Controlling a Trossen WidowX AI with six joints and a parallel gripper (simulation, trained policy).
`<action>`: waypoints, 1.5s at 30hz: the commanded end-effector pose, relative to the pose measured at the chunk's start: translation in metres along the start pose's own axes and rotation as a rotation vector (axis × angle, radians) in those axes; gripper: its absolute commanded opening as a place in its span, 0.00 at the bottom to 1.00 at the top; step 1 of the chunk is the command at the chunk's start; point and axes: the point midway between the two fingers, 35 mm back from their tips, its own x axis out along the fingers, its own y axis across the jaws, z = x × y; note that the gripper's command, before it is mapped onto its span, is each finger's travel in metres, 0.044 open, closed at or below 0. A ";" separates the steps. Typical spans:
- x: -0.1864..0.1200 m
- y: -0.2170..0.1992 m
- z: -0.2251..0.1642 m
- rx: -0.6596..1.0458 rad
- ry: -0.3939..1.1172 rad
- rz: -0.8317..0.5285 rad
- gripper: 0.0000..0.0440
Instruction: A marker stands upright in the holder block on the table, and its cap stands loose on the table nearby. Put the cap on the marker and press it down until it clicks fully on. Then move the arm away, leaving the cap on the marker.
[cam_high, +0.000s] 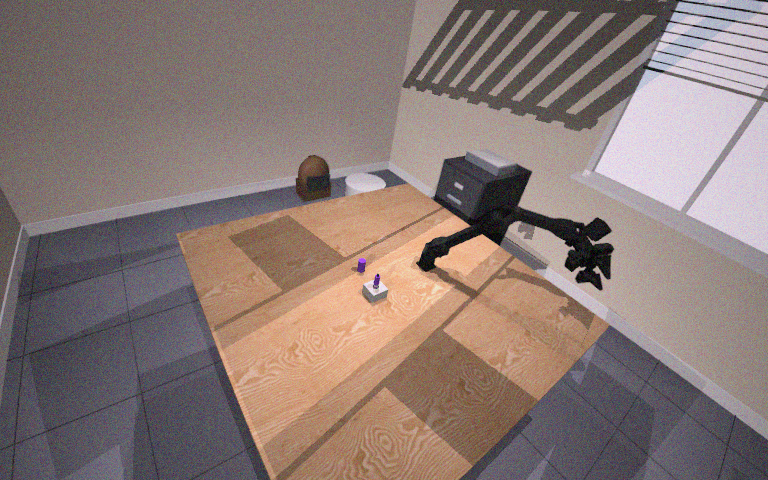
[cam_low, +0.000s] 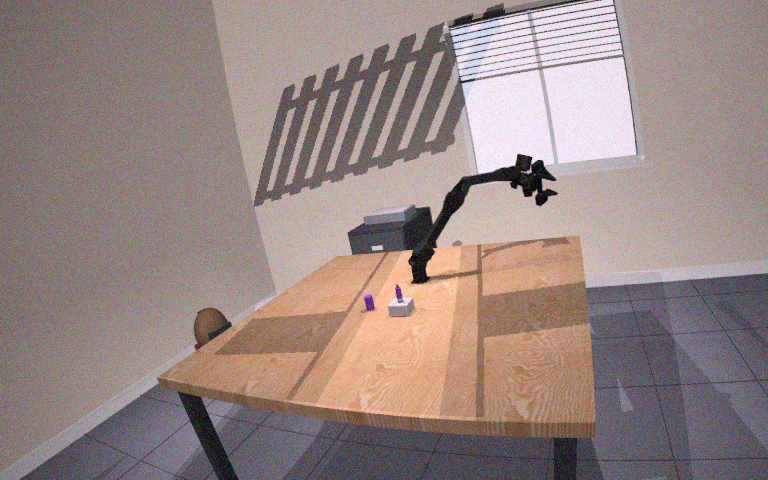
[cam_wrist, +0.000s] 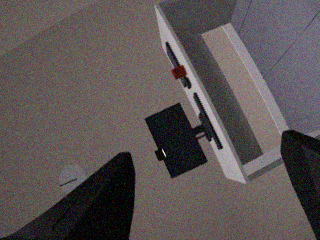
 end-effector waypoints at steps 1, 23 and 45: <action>0.005 0.011 0.005 0.023 0.007 -0.013 0.67; 0.036 0.084 0.053 0.185 0.013 -0.085 0.74; 0.063 0.144 0.124 0.327 -0.034 -0.139 0.75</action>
